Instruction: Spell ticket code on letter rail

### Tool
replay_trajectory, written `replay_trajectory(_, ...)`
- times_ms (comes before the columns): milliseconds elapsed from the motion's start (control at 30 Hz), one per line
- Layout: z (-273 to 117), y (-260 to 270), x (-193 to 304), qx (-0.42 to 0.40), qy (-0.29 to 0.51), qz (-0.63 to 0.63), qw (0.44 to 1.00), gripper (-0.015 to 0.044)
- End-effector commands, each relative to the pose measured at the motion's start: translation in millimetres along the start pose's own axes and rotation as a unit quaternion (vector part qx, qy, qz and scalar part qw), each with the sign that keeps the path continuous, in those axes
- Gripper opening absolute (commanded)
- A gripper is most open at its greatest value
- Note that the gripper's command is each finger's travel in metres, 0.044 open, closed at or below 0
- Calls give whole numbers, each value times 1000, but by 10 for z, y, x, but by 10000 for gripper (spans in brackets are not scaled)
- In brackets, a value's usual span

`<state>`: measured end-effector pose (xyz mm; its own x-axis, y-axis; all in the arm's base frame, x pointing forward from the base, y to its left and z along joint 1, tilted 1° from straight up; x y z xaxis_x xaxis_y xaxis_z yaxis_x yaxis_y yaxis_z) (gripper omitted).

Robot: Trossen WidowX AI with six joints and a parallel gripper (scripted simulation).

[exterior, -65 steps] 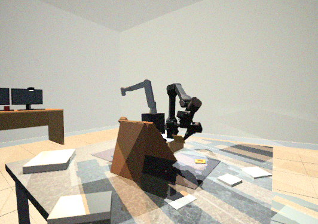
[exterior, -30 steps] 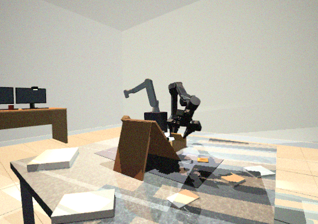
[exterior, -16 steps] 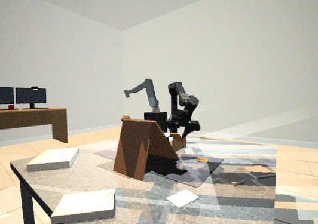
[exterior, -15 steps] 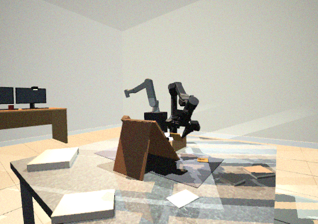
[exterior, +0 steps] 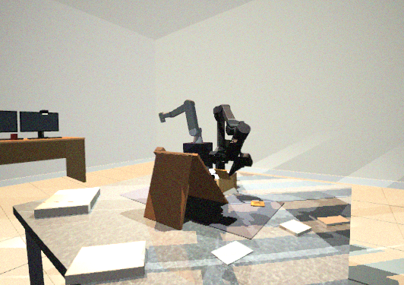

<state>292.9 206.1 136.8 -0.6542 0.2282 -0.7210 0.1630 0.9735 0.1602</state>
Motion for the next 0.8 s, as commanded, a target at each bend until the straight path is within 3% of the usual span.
replay_trajectory(0, 2, -19, -4, -2, 1, 0, 1000, 0)
replay_trajectory(767, 4, -131, -29, -1, 1, -1, 1000, 0)
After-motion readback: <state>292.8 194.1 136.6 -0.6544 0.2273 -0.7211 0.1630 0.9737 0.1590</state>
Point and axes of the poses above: the point midway between the two fingers, 35 mm back from their tips, its own z axis out along the fingers, its own y axis across the jaws, x = y × z, the point moved 4 cm from there along -z, back along the fingers, and after that the axes turned 12 degrees about z, right-handed, at the moved point
